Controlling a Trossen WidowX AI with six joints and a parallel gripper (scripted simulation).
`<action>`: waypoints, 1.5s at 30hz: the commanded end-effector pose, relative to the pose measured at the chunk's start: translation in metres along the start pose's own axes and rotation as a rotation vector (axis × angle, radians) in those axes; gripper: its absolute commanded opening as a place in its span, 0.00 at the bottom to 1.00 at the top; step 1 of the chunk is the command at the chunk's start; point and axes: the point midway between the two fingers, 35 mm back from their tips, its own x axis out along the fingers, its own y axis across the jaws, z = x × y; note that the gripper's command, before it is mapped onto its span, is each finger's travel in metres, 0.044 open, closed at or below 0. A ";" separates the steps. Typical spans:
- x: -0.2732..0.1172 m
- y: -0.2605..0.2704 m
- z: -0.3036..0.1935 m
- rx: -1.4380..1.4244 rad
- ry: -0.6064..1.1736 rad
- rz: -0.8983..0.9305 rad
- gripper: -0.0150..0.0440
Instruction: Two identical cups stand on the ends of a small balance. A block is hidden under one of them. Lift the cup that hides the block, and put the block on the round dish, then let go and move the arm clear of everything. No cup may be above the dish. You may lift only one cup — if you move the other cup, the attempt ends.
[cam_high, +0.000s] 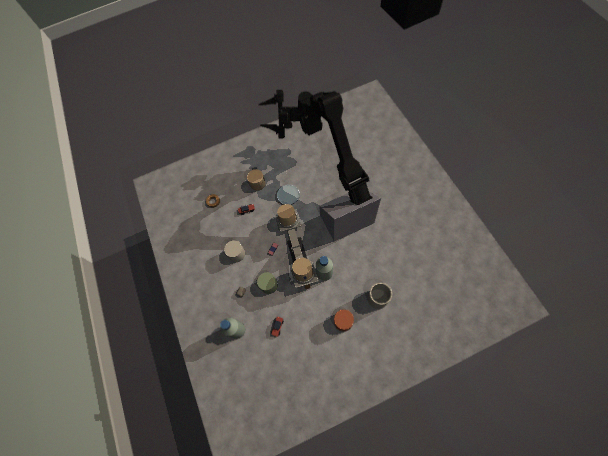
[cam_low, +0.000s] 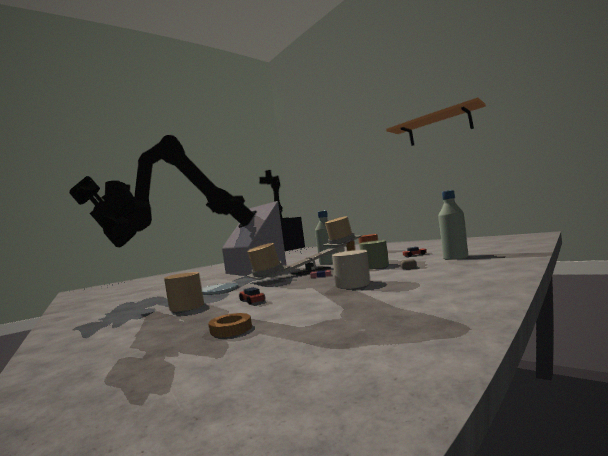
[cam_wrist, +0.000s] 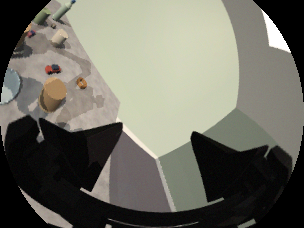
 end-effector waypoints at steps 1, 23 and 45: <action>0.001 0.000 0.000 0.006 0.000 -0.001 0.98; 0.081 0.064 0.038 0.737 0.024 -0.007 1.00; 0.140 0.165 0.137 1.431 0.179 0.236 1.00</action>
